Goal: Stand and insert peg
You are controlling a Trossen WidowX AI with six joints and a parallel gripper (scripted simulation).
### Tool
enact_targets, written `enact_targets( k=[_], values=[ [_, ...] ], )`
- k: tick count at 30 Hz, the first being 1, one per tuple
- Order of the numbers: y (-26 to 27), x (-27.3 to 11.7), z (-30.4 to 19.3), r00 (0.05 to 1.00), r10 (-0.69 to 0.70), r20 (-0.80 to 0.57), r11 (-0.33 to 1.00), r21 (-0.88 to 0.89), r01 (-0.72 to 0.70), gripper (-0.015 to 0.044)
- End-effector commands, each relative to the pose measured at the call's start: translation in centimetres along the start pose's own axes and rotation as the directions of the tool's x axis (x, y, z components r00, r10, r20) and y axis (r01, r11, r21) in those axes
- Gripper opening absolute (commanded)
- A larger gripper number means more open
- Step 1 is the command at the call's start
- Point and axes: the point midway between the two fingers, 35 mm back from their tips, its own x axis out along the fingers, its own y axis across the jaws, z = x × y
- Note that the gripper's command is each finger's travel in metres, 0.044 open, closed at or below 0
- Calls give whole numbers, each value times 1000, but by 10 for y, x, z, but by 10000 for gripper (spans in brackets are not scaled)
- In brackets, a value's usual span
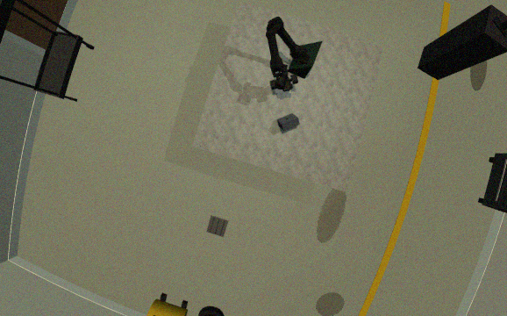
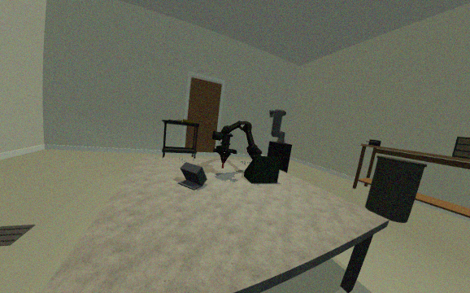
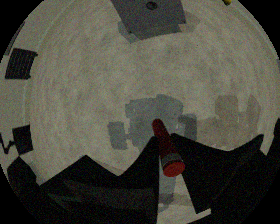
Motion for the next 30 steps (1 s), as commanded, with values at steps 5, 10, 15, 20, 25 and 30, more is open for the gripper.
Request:
enact_targets(
  k=[5,10,15,20,25,30],
  values=[
    [1,4,11,997,36,75,999,-14,-35,0],
    [1,5,19,991,55,125,998,-25,-52,0],
    [1,6,26,982,70,176,997,-38,-65,0],
    [-1,7,34,970,83,227,996,-52,-72,0],
    [-2,7,41,956,92,279,995,-68,-76,0],
    [-5,7,49,938,98,331,994,-84,-74,0]
  ],
)
